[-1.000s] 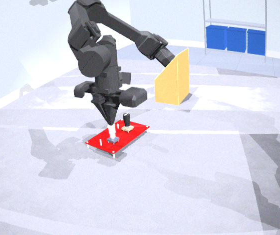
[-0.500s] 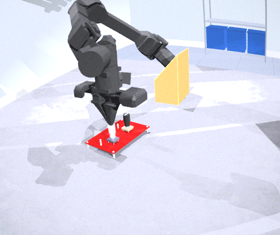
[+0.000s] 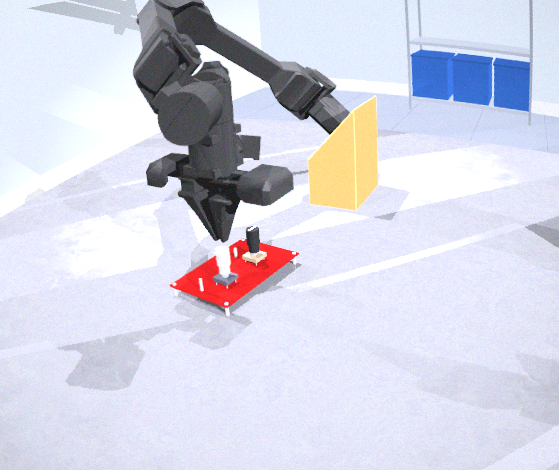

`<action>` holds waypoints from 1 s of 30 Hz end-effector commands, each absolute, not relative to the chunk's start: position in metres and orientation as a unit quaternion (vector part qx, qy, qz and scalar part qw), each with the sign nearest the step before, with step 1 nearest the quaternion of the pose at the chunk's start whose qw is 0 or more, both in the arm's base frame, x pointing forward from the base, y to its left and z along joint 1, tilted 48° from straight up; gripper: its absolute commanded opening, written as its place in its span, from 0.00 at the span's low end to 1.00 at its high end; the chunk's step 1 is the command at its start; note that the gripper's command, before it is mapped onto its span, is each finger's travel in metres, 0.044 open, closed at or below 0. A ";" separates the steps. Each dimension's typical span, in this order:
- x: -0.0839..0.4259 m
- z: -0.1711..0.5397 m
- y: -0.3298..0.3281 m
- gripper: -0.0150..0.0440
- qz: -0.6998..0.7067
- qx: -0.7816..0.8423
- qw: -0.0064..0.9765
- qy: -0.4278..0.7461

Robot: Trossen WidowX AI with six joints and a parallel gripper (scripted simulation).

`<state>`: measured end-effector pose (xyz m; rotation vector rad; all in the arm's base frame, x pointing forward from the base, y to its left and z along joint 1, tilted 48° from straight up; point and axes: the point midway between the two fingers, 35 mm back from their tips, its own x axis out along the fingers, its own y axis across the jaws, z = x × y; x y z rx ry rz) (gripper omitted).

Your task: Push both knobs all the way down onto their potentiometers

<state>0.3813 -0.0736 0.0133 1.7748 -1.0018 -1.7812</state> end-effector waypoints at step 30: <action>0.209 0.021 -0.030 1.00 -0.644 0.641 0.214 -0.360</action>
